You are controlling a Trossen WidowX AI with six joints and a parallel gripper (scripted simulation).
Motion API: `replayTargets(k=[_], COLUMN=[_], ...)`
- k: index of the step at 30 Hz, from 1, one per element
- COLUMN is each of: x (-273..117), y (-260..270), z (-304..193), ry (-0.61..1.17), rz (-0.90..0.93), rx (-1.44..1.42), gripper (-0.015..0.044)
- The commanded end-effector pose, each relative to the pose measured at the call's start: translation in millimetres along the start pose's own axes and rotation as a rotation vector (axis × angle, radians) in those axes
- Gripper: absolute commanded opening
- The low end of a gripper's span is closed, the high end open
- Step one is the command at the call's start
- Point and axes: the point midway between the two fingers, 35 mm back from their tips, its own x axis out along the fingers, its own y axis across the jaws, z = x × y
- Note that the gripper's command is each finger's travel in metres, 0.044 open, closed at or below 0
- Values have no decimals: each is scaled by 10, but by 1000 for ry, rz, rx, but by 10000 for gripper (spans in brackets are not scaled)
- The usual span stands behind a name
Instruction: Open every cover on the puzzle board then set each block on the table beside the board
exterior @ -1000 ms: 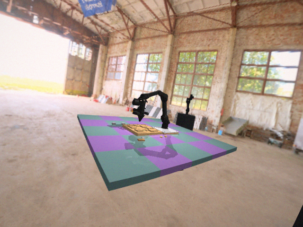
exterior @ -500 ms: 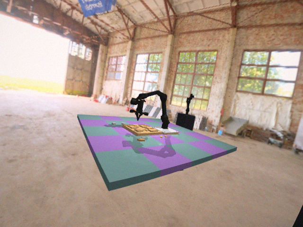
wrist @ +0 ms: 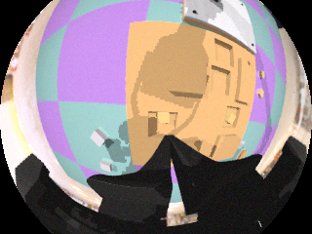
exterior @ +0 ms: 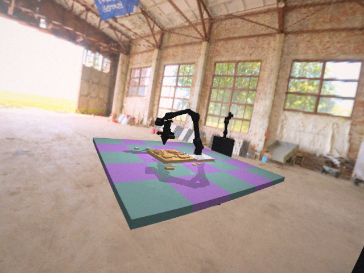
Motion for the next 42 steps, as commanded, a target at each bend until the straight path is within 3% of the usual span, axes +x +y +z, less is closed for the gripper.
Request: replayTargets(k=[1, 15, 42], x=[17, 504, 640], y=[30, 11, 4], z=[15, 16, 11], ry=[-6, -6, -6], rz=[-5, -5, -5], rx=[26, 26, 26], gripper=[0, 0, 0])
